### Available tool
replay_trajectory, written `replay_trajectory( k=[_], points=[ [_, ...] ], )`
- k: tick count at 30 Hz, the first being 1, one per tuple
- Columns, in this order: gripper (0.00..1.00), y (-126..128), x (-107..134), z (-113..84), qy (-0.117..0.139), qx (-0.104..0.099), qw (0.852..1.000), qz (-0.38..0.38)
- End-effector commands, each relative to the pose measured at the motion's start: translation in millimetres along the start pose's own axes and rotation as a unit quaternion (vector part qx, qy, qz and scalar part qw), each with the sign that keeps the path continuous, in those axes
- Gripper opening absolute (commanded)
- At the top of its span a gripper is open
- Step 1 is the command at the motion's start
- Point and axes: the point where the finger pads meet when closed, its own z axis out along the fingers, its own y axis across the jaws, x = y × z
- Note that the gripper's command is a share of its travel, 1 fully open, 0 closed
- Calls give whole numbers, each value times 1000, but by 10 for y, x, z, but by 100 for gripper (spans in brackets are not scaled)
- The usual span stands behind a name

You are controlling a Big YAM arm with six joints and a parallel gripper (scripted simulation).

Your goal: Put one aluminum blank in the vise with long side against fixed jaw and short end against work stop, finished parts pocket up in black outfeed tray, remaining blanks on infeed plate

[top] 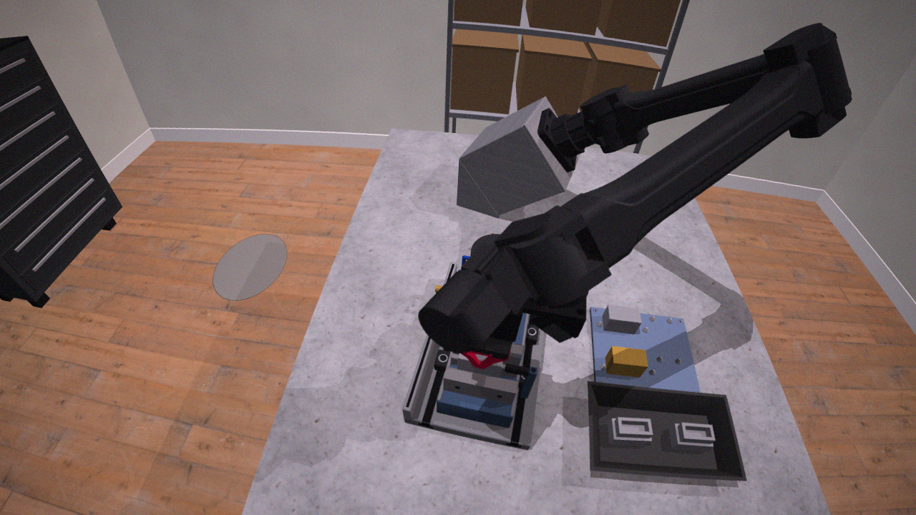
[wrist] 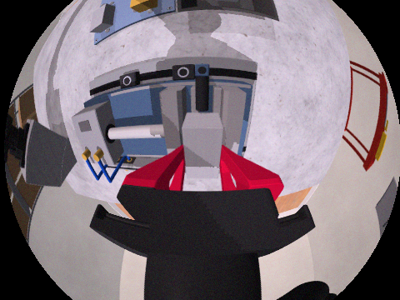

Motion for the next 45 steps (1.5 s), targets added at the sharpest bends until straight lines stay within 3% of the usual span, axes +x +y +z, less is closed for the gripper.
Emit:
replay_trajectory(
  k=[1, 45],
  points=[
    [0, -67, -52, 27, 0, 3, 1000, -8],
    [0, -130, -142, -44, 2, 10, 1000, -13]
  ],
)
